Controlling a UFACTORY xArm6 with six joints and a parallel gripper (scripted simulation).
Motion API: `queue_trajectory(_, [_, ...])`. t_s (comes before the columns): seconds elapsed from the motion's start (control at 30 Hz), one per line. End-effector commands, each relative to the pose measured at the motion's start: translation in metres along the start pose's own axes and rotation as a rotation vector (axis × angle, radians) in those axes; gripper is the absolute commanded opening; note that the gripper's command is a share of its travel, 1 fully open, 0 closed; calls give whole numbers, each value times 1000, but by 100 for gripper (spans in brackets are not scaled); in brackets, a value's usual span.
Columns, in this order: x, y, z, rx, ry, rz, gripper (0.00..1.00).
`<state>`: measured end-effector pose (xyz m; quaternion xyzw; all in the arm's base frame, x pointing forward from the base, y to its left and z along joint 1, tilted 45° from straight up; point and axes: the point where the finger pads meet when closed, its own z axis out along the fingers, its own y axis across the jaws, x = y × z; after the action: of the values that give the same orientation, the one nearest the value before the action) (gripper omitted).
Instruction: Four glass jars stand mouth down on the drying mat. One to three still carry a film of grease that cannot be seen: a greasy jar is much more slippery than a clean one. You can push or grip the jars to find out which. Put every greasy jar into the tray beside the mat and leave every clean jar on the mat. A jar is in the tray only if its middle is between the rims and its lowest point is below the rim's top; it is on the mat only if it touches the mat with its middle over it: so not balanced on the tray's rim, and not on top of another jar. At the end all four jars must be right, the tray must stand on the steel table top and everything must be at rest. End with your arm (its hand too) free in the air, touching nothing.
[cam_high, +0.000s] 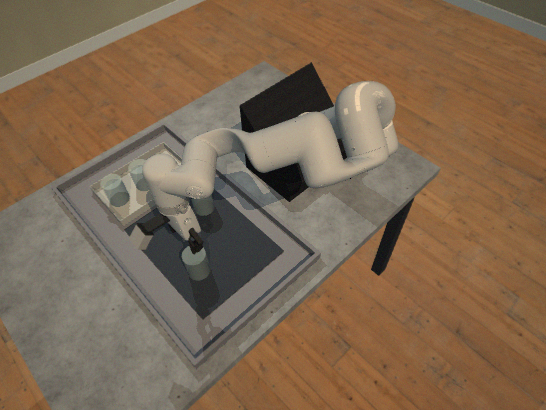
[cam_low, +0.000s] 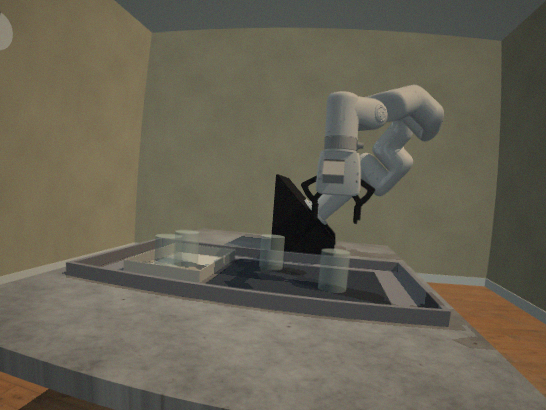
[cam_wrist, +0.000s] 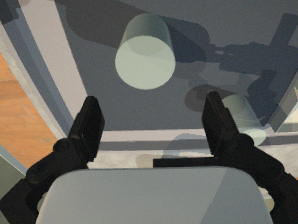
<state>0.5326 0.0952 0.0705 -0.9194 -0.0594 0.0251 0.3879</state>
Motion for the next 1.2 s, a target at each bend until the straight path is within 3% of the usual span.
queue_trajectory(0.0, [0, -8, 10, -6, 10, 3, 100])
queue_trajectory(0.23, [0, -8, 53, -6, 10, 3, 100])
queue_trajectory(0.57, [0, -8, 53, -6, 10, 3, 100])
queue_trajectory(1.17, [1, -7, 85, -6, 10, 3, 100])
